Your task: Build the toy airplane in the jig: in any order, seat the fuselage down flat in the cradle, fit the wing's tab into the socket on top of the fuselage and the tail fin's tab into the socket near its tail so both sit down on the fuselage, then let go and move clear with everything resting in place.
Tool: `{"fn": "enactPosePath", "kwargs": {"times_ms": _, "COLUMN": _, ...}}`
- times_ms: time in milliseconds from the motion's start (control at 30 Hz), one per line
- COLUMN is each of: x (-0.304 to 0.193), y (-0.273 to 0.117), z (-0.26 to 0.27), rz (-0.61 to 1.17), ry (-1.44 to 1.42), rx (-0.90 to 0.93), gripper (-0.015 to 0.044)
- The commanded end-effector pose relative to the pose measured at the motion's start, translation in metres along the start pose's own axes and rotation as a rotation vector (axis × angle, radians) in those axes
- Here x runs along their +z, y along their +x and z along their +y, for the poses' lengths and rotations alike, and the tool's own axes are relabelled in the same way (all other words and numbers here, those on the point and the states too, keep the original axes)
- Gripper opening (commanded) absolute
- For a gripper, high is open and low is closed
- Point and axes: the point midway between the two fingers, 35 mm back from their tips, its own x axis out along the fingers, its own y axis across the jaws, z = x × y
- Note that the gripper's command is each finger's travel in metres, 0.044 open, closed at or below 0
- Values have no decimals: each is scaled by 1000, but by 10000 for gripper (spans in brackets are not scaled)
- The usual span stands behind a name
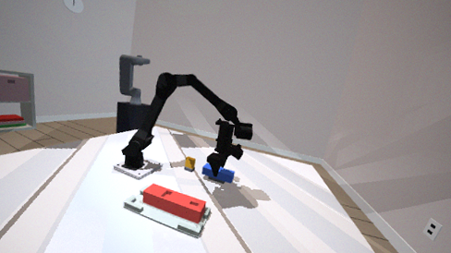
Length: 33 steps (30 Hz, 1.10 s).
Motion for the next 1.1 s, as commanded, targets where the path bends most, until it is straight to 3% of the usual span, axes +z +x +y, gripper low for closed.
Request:
{"fn": "enactPosePath", "kwargs": {"times_ms": 0, "x": -2, "y": 9, "z": -1, "rz": 6, "ry": 6, "rx": -5, "gripper": 440}}
{"fn": "enactPosePath", "kwargs": {"times_ms": 200, "x": -2, "y": 16, "z": -1, "rz": 6, "ry": 6, "rx": -5, "gripper": 440}}
{"fn": "enactPosePath", "kwargs": {"times_ms": 533, "x": -2, "y": 16, "z": -1, "rz": 6, "ry": 6, "rx": -5, "gripper": 177}}
{"fn": "enactPosePath", "kwargs": {"times_ms": 733, "x": -2, "y": 16, "z": -1, "rz": 6, "ry": 6, "rx": -5, "gripper": 138}}
{"fn": "enactPosePath", "kwargs": {"times_ms": 900, "x": 1, "y": 9, "z": 1, "rz": -11, "ry": -8, "rx": 3, "gripper": 6}}
{"fn": "enactPosePath", "kwargs": {"times_ms": 1067, "x": 7, "y": -4, "z": 6, "rz": -45, "ry": -36, "rx": 20, "gripper": 0}}
